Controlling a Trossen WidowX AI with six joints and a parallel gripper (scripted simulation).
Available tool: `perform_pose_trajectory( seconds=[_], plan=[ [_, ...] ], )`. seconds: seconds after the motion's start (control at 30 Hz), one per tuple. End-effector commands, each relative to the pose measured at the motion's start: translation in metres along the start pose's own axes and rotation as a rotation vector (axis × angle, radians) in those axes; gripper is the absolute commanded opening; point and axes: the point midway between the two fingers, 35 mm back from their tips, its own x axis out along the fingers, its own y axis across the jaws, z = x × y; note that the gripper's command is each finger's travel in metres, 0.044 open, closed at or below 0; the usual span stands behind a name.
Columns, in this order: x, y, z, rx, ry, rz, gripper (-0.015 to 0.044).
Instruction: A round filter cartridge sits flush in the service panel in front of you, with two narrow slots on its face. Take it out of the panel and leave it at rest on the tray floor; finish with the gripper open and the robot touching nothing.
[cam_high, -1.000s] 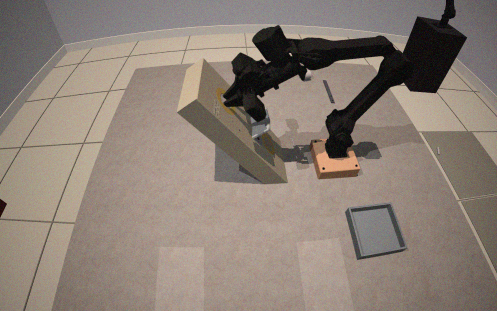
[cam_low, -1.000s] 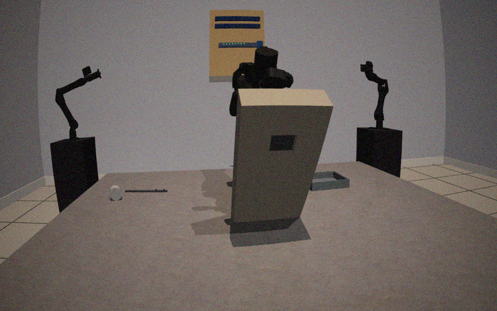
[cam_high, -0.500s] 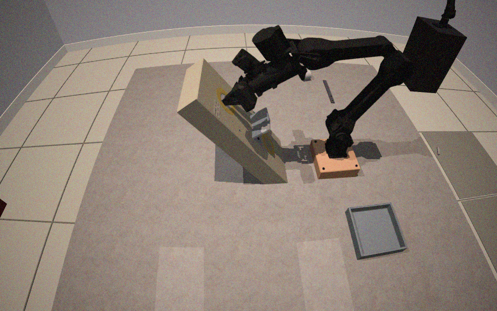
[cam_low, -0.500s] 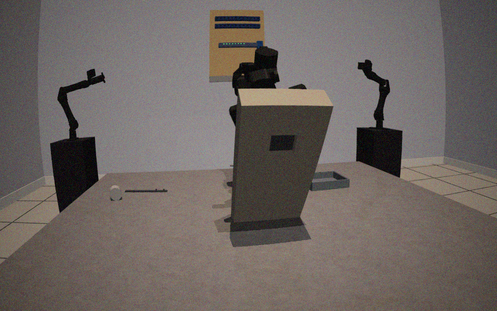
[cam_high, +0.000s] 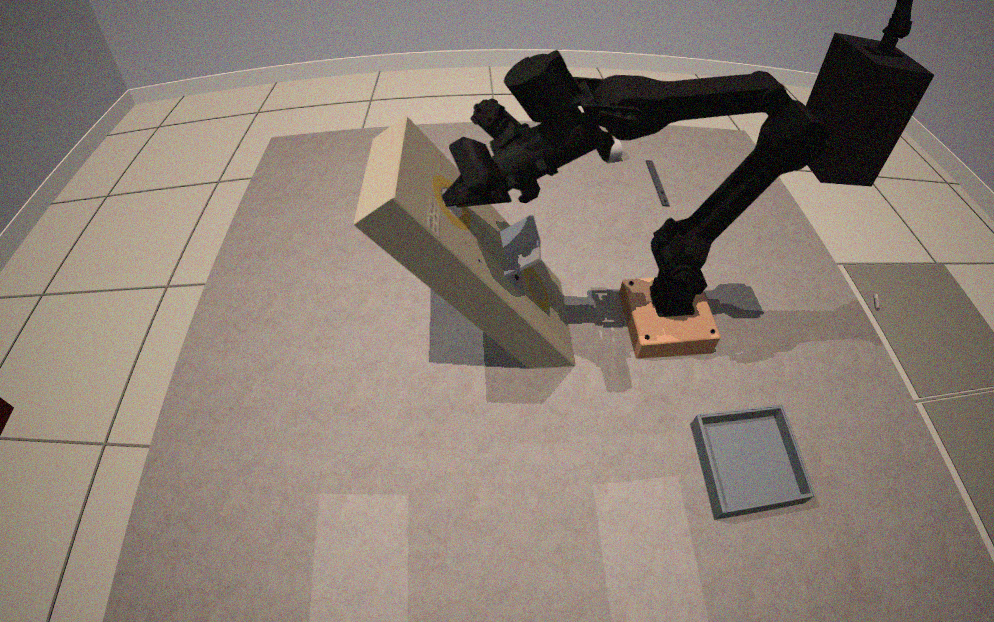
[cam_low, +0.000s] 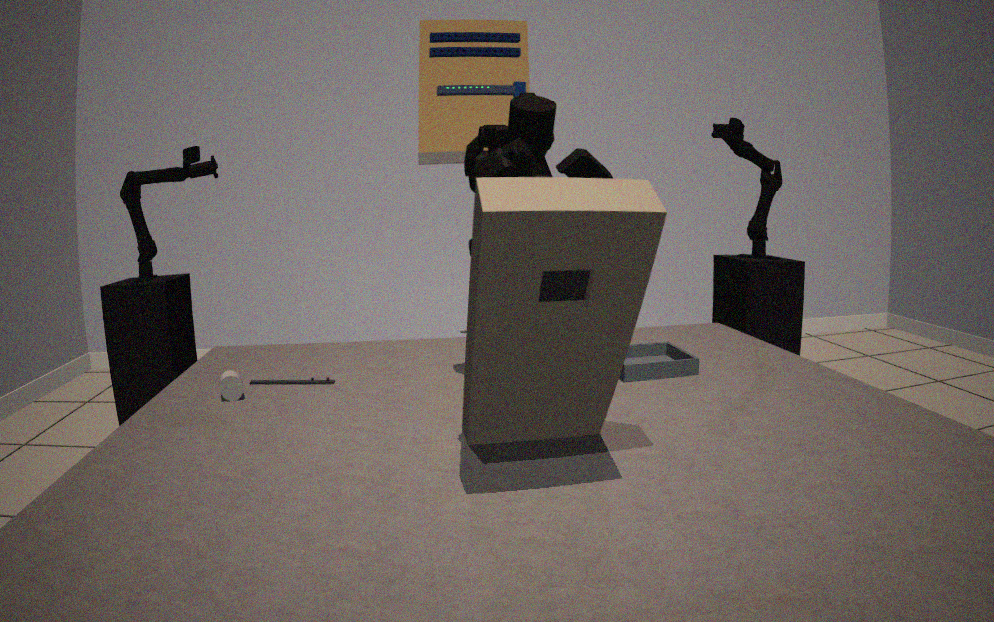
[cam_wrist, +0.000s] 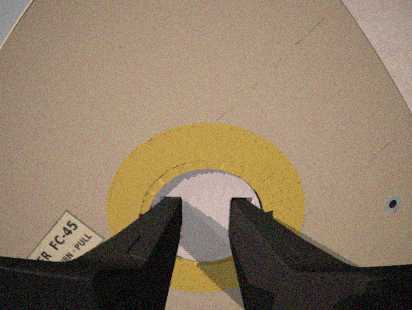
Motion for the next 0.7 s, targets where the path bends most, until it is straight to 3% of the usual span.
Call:
perform_pose_trajectory(
  seconds=[0.0, 0.67],
  plan=[
    [0.0077, 0.0006, -0.002, 0.055, 0.012, 0.001, 0.0],
    [0.0082, 0.0006, -0.002, -0.029, 0.012, 0.002, 0.0]
  ],
)
